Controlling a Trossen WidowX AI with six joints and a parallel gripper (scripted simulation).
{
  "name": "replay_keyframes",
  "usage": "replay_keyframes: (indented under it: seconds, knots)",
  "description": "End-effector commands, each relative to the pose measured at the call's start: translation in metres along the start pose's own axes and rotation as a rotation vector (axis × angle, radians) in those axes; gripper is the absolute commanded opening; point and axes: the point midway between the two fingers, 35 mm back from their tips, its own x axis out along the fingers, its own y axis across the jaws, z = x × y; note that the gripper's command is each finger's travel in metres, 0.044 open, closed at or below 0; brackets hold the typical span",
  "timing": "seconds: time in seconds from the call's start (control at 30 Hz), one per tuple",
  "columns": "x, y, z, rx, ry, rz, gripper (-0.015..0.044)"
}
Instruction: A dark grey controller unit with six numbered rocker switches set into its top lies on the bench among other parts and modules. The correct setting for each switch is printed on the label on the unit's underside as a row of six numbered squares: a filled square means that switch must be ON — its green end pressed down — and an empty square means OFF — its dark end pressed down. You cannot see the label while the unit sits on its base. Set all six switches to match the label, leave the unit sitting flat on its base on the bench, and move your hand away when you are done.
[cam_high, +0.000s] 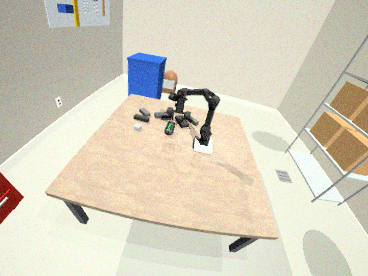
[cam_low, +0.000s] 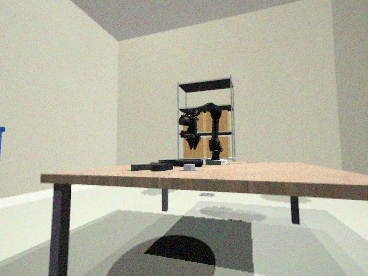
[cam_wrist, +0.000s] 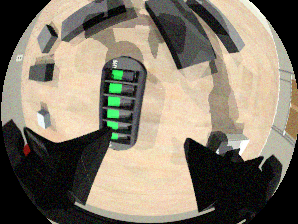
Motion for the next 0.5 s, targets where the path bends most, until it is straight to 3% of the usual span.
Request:
replay_keyframes:
  seconds: [0.0, 0.07, 0.47]
  knots:
    - [0.0, 0.0, 0.0, 0.0, 0.0, 0.0, 0.044]
    - [0.0, 0.0, 0.0, 0.0, 0.0, 0.0, 0.044]
    - [0.011, 0.061, 0.029, -0.002, 0.001, -0.146, 0.0125]
